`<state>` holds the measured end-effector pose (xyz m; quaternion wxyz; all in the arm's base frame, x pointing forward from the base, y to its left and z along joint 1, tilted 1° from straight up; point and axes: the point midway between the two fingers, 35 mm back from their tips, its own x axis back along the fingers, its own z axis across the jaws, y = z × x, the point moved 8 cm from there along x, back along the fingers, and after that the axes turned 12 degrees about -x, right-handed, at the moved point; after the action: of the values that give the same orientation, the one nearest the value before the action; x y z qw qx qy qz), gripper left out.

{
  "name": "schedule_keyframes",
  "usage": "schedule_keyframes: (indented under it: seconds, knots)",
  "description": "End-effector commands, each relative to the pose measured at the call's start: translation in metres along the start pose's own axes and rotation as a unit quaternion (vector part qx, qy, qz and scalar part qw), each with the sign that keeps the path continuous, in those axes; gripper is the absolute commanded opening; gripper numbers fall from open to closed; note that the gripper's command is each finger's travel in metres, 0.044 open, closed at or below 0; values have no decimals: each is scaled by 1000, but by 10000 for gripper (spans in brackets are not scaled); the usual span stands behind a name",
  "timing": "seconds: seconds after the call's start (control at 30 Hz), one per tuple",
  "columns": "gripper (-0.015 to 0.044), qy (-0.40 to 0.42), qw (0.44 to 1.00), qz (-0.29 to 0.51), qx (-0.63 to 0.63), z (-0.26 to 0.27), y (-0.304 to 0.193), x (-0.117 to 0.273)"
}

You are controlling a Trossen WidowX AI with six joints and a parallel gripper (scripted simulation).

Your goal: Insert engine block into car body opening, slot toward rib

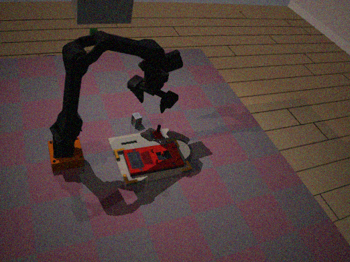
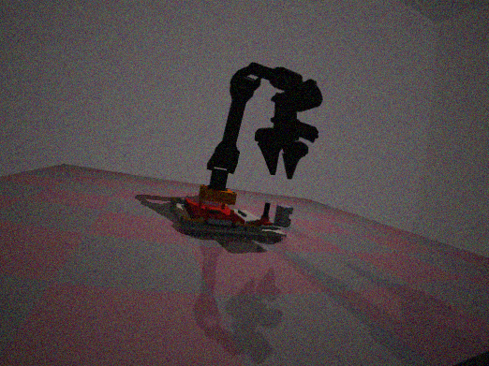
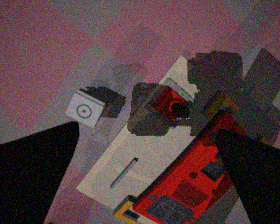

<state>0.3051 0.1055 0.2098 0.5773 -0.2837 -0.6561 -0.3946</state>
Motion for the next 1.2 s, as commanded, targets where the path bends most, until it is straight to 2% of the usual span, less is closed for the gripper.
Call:
schedule_keyframes:
  seconds: [0.0,0.57,1.17]
  knots:
    - [440,0,998,5,58,2,0,-1]
    - [440,12,938,18,345,13,2,-2]
    - [440,30,786,24,617,25,3,-4]
